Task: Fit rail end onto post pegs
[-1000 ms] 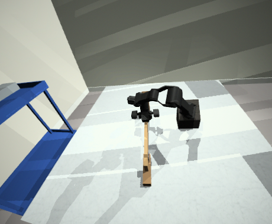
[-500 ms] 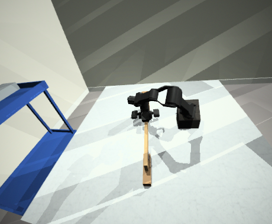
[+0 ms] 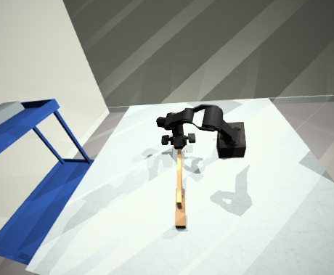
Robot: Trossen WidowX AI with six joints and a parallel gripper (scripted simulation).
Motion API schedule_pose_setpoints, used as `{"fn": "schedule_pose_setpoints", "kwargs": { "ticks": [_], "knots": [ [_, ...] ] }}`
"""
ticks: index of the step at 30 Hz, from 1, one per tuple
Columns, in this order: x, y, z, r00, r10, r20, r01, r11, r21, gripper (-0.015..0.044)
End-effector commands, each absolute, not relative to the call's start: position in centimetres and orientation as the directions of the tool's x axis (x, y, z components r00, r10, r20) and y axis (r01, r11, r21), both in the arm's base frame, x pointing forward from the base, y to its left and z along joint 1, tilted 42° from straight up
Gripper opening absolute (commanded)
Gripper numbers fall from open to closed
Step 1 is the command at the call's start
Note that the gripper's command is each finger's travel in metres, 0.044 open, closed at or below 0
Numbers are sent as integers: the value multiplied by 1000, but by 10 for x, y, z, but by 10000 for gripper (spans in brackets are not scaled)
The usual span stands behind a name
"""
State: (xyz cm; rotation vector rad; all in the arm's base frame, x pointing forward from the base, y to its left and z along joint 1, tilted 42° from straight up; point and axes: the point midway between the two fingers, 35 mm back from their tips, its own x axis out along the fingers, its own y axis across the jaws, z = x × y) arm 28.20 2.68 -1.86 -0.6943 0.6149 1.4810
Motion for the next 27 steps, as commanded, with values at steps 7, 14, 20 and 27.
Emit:
{"fn": "schedule_pose_setpoints", "kwargs": {
  "ticks": [7, 14, 20, 27],
  "knots": [
    [284, 22, -20, 17, 671, -742, -999, -27, -47, 0],
    [284, 21, -22, 17, 671, -742, -999, -27, -47, 0],
    [284, 20, -23, 17, 670, -742, -999, -27, -47, 0],
    [285, 18, -24, 17, 670, -742, -999, -27, -47, 0]
  ]
}}
